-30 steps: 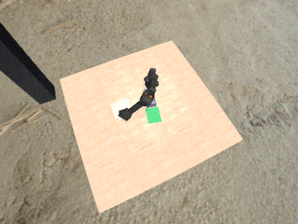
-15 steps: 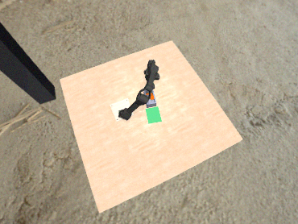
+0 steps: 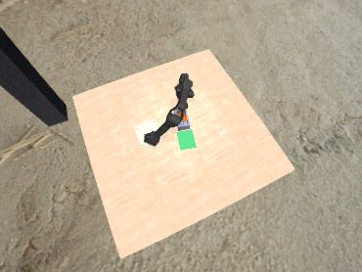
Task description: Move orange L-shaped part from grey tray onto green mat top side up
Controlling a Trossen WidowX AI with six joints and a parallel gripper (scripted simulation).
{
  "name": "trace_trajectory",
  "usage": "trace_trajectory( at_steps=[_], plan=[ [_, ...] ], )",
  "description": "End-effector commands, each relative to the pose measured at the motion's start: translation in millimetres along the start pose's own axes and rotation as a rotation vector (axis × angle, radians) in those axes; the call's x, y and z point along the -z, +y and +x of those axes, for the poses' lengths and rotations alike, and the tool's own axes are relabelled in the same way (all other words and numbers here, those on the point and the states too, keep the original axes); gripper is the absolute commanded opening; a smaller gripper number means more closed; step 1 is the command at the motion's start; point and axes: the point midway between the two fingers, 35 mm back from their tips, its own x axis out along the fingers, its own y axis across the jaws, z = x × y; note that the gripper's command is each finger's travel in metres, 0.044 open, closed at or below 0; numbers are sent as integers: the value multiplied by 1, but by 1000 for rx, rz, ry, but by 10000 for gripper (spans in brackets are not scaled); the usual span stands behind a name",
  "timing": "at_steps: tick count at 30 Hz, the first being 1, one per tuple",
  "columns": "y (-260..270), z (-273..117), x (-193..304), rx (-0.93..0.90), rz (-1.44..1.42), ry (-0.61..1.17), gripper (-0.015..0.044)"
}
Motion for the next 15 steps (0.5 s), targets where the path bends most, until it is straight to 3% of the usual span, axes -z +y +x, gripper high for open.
trace_trajectory(
  at_steps=[1, 7, 9, 11, 15],
  plan=[
    [0, 0, 0, -1, -4, -2, 180],
    [0, 0, 0, -1, -4, -2, 180],
    [-2, 0, -1, 0, -49, -1, 233],
    [-7, -1, -2, 1, -151, 0, 280],
    [-24, -2, -5, 3, -494, 4, 280]
  ],
)
